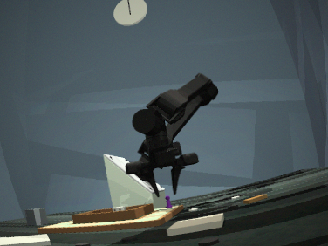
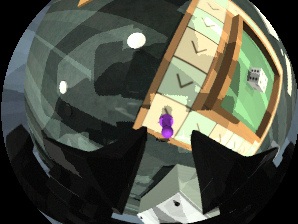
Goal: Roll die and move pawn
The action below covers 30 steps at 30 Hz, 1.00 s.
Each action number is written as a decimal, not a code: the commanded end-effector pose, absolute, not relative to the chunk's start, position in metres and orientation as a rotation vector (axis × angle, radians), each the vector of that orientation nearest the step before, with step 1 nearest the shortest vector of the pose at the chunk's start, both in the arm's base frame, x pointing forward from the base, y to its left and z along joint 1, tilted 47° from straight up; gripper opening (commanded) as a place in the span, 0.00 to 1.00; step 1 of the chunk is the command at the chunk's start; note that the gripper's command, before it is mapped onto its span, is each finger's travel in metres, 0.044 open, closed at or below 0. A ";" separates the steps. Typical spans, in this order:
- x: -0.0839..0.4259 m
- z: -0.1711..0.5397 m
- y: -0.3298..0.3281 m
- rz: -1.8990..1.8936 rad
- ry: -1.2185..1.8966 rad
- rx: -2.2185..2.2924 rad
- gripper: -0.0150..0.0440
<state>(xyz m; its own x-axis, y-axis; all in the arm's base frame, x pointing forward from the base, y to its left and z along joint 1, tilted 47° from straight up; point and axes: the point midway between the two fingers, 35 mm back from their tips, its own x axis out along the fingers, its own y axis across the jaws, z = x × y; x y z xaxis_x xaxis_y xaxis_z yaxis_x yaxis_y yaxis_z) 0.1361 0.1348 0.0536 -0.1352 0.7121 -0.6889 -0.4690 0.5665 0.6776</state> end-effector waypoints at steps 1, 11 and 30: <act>0.134 0.048 0.140 1.030 1.372 0.239 0.59; 0.130 0.038 0.151 1.034 1.371 0.243 0.59; 0.130 0.037 0.153 1.034 1.370 0.244 0.25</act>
<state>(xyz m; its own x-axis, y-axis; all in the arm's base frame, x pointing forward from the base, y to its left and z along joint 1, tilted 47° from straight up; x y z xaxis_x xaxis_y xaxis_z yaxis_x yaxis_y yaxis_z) 0.1301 0.1526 0.0370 -0.1385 0.7160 -0.6842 -0.4655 0.5627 0.6831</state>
